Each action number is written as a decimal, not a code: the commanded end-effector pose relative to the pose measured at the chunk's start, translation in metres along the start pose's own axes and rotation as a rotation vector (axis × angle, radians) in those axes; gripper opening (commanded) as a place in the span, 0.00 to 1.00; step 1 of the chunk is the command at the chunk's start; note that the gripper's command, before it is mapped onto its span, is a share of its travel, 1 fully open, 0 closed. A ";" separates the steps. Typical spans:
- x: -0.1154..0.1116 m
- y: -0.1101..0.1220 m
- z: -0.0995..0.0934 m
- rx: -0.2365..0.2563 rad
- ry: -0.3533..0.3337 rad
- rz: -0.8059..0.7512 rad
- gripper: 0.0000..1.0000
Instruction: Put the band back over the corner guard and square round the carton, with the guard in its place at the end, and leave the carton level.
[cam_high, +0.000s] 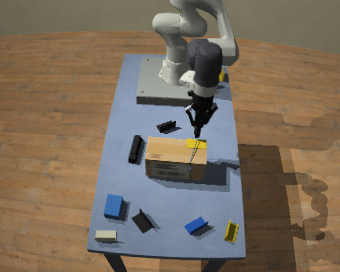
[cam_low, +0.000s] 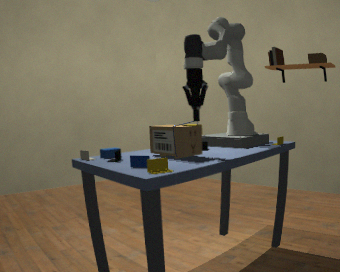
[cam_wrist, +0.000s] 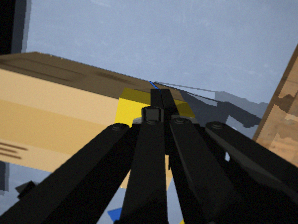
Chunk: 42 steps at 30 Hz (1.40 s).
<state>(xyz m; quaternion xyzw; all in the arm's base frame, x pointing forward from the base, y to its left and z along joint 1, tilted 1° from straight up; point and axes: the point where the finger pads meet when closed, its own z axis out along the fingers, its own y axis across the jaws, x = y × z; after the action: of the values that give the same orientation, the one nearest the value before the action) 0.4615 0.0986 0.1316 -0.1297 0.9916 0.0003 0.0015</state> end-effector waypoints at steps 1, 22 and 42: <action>0.003 0.003 0.002 -0.003 0.011 0.007 0.10; -0.006 0.000 0.002 -0.003 0.011 0.007 0.10; -0.023 -0.004 0.002 -0.003 0.011 0.007 0.10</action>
<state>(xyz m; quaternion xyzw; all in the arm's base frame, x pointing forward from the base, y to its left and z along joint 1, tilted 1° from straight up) 0.4851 0.1015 0.1301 -0.1293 0.9916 0.0023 -0.0013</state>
